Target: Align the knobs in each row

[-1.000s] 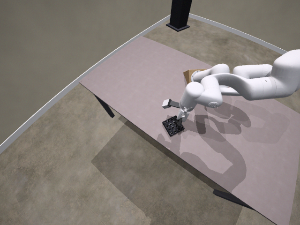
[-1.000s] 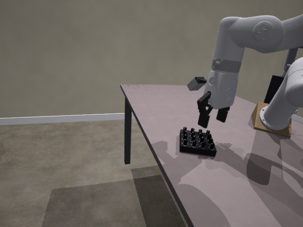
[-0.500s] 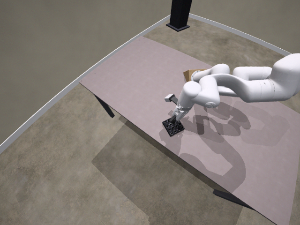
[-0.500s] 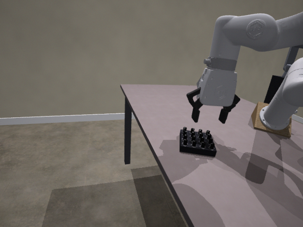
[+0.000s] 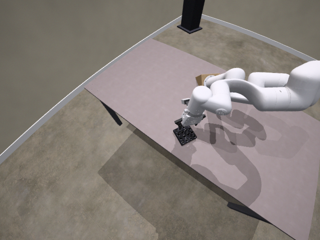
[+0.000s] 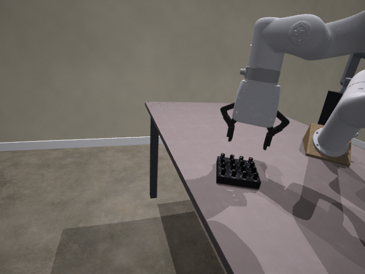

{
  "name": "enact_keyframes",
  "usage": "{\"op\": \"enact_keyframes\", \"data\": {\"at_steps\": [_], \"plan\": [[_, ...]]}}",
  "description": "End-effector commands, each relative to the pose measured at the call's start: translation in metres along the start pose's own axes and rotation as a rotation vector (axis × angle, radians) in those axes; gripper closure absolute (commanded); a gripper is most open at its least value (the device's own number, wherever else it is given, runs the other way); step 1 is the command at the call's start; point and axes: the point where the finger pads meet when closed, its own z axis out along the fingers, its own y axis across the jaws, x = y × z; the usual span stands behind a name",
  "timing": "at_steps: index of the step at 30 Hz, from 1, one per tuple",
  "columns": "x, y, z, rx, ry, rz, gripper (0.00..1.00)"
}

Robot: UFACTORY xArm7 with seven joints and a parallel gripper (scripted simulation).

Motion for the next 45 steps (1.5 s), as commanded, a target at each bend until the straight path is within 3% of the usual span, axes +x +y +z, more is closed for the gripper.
{"op": "enact_keyframes", "data": {"at_steps": [1,36,45], "plan": [[0.001,-0.005,-0.002,0.001,0.005,0.156,0.0],[0.011,-0.031,-0.009,-0.009,-0.006,1.278,0.0],[0.012,-0.033,-0.01,-0.011,-0.007,1.377,0.0]]}}
